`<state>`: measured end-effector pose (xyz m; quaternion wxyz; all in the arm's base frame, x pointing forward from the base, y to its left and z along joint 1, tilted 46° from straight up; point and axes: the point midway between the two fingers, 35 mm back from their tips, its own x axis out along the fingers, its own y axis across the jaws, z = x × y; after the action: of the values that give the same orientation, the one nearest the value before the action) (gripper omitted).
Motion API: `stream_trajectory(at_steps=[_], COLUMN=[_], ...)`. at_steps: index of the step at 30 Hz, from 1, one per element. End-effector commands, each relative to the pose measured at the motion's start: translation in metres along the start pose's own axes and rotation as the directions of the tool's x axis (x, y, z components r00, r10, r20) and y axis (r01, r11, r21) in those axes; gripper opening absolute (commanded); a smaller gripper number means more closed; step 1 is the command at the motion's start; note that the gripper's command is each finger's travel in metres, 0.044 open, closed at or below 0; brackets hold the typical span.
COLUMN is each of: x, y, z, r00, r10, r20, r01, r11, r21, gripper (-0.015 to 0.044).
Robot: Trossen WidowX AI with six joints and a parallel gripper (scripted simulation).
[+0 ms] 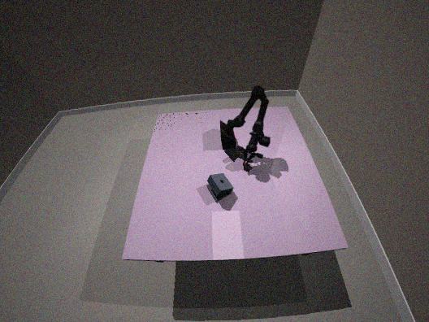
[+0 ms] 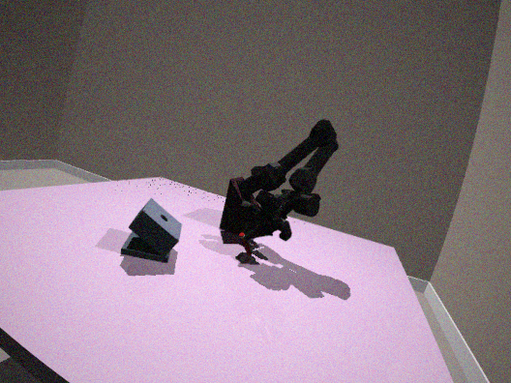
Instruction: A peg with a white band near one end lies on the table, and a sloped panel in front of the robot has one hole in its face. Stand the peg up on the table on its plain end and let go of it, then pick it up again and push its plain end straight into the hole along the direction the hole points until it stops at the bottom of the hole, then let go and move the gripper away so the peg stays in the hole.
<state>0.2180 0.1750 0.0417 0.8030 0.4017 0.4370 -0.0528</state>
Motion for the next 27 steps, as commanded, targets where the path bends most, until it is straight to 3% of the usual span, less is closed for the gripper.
stream_trajectory(at_steps=[1, 27], x=[-0.002, -0.016], y=[-0.003, -0.004], z=[-0.002, -0.012], r00=[0.999, 0.967], r10=[-0.007, -0.008], r20=[0.033, 0.254], r01=[0.007, 0.008], r11=[1.000, 1.000], r21=[0.000, 0.003], gripper=[0.0051, 0.0051])
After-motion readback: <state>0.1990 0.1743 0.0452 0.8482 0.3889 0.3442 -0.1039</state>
